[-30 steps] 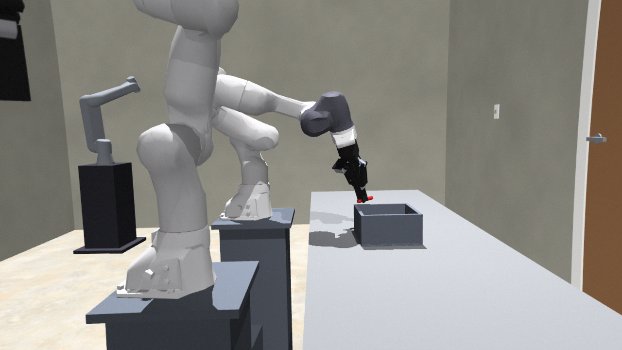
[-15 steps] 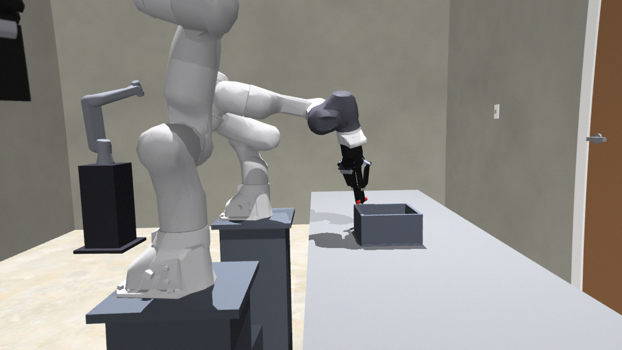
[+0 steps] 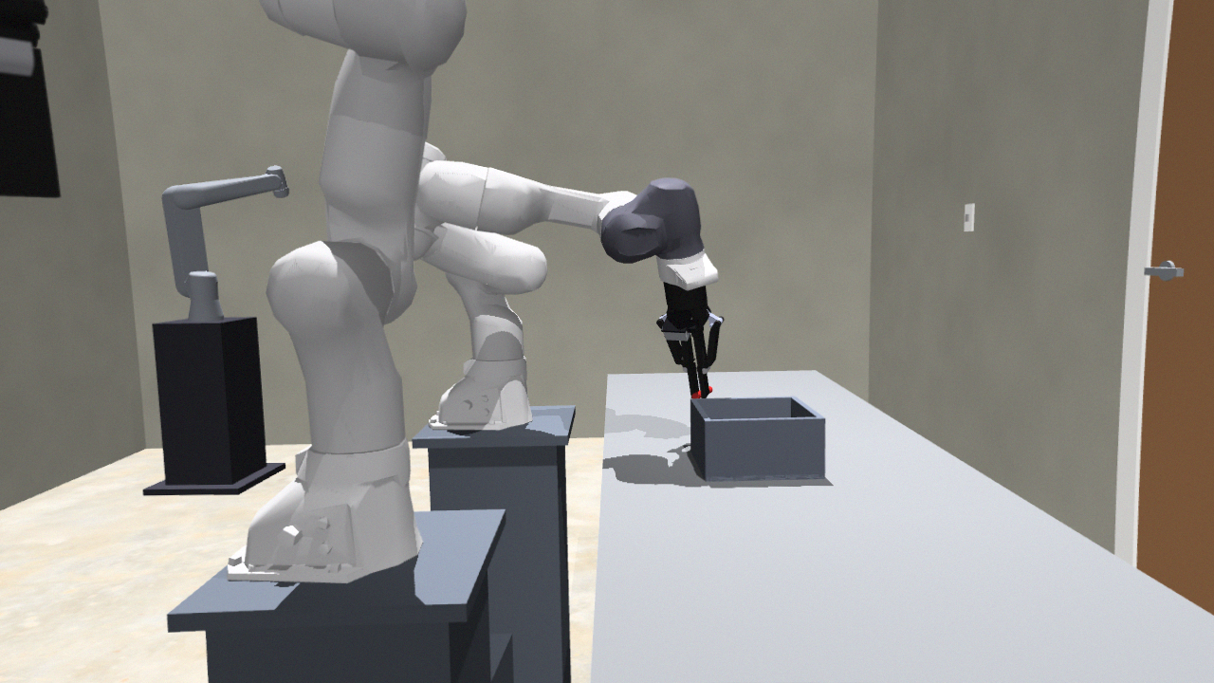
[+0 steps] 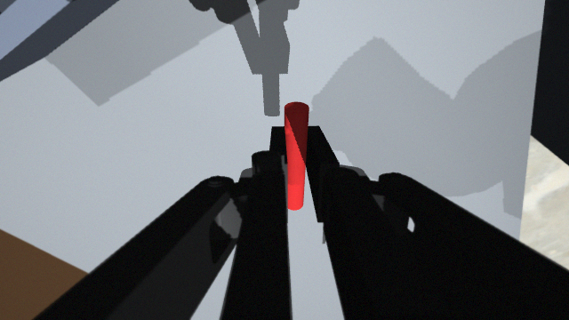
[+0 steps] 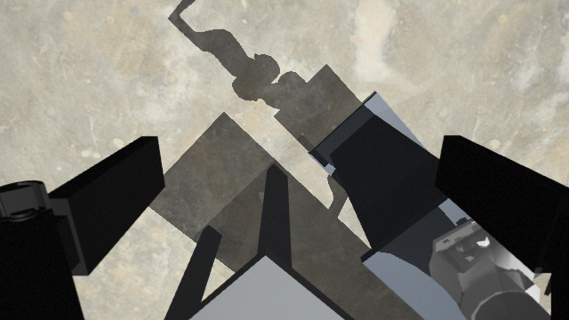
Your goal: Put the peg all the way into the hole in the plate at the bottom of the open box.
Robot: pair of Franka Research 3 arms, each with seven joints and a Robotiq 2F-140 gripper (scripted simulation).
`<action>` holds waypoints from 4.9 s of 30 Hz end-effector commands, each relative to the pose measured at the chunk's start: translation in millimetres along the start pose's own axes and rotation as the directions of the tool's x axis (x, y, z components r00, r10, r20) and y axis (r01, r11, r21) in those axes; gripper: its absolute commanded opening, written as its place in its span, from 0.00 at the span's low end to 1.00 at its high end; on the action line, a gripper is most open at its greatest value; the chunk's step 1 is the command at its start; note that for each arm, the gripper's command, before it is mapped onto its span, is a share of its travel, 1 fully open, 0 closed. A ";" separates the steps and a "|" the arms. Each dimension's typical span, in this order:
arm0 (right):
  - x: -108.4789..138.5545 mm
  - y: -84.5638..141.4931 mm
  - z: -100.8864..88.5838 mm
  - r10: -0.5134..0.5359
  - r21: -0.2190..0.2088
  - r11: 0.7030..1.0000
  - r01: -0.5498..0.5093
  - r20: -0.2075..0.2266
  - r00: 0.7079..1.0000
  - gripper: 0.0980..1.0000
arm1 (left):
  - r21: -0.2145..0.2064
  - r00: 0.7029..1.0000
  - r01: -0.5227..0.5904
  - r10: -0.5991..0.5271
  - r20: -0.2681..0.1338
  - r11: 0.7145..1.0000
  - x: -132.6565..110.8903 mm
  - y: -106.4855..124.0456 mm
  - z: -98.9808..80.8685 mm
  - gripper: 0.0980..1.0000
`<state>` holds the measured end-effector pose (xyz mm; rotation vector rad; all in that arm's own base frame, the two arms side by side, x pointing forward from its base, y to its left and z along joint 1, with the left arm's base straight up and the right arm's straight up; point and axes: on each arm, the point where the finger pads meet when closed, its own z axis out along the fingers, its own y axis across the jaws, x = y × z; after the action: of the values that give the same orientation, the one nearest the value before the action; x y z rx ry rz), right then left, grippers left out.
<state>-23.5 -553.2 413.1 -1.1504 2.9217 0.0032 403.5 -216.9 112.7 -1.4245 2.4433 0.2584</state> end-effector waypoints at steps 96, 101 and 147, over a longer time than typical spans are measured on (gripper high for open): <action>0.2 -0.9 0.1 0.006 0.001 1.000 -0.006 -0.002 1.000 1.00 | -0.003 0.230 0.019 -0.008 -0.973 1.000 1.0 0.6 0.6 0.00; 0.2 -0.9 0.1 0.006 0.001 1.000 -0.006 -0.002 1.000 1.00 | -0.004 0.157 0.019 -0.006 -0.988 1.000 1.1 0.6 0.6 0.00; 0.2 -0.9 0.1 0.006 0.001 1.000 -0.006 -0.002 1.000 1.00 | -0.003 -0.003 0.020 -0.003 -1.000 1.000 1.1 0.6 1.1 0.00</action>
<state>-23.5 -553.2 413.1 -1.1504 2.9217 0.0032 402.7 -216.9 111.0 -2.0232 3.3684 -1.3996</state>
